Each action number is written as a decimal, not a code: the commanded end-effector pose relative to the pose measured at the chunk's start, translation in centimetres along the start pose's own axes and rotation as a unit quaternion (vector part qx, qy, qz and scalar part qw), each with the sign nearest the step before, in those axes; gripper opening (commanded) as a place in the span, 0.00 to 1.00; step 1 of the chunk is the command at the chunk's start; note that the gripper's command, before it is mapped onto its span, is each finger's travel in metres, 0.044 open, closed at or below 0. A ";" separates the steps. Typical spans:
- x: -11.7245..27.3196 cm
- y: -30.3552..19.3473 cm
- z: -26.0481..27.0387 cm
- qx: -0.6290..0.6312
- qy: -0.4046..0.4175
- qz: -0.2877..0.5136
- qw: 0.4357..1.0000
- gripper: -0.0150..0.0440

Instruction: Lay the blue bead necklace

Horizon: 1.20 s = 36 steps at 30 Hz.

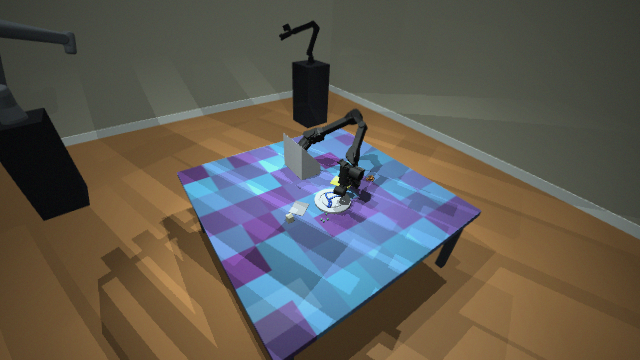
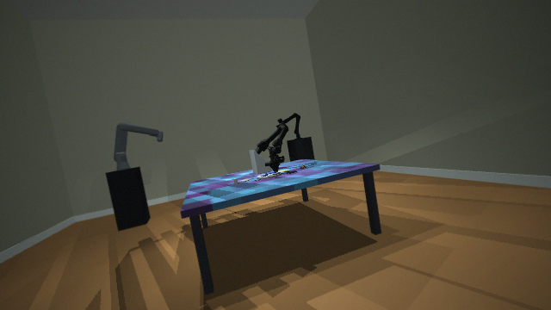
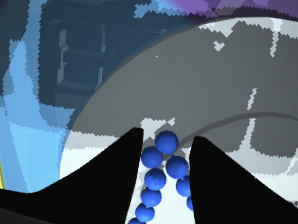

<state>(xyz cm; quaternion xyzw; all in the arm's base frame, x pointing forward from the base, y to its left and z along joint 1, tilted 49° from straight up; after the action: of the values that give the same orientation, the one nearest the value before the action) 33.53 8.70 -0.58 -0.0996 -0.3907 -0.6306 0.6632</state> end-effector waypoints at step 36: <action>3.3 -4.5 -0.2 -0.073 -0.004 0.004 0.997 0.64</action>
<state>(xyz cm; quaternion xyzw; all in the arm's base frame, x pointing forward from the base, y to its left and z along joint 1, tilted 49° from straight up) 31.49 6.49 -0.05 -0.1284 -0.3685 -0.6442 0.6579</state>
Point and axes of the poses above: the point midway between the two fingers, 35 mm back from their tips, its own x axis back along the fingers, its own z axis across the jaws, y = z × x, the point moved 4 cm from there along x, back along the fingers, and after that the axes turned 7 degrees about -x, right-handed, at the moved point
